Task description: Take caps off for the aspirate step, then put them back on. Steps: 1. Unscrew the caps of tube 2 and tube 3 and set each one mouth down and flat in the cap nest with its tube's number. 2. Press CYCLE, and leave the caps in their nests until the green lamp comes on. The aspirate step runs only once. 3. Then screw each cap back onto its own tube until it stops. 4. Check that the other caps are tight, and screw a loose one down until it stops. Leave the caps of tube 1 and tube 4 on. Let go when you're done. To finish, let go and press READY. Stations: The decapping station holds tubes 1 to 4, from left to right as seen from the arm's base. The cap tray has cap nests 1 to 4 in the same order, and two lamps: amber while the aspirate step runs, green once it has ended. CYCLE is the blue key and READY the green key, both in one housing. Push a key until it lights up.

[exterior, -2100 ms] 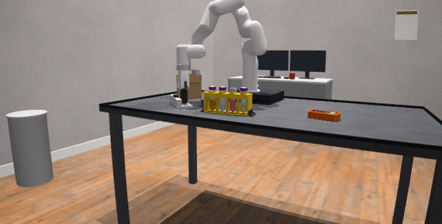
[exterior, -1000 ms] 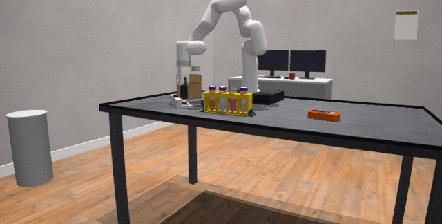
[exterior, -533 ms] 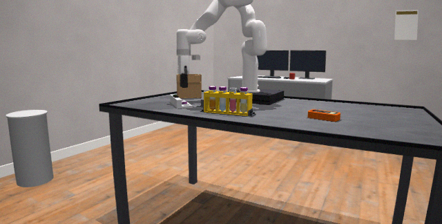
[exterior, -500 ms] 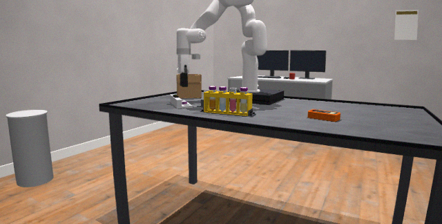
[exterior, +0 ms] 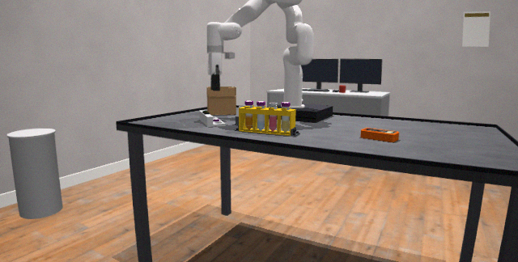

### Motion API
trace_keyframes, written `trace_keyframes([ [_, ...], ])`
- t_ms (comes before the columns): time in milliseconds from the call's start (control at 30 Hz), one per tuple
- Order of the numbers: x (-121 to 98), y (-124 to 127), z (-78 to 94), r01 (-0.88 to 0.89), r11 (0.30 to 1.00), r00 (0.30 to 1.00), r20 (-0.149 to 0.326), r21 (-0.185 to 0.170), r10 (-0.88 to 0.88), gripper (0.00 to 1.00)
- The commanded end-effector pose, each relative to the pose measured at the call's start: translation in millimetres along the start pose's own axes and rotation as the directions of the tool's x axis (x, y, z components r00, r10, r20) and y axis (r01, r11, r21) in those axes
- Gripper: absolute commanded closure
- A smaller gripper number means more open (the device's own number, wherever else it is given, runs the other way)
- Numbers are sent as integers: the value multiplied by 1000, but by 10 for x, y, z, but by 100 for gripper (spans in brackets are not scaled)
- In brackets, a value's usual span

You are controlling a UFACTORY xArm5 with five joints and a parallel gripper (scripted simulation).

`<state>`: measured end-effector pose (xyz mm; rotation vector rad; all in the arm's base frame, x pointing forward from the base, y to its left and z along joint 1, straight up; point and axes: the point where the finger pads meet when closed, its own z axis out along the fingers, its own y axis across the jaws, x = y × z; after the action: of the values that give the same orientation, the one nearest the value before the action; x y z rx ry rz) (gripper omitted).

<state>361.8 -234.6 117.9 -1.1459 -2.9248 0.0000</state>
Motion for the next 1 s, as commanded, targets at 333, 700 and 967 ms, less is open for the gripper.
trace_keyframes([
  [333,363,706,-28,-699,715,716,-4,-9,699,54],
  [700,630,1198,-32,-971,237,237,-8,-6,971,54],
  [967,919,1729,-36,-998,56,56,-10,-4,998,54],
])
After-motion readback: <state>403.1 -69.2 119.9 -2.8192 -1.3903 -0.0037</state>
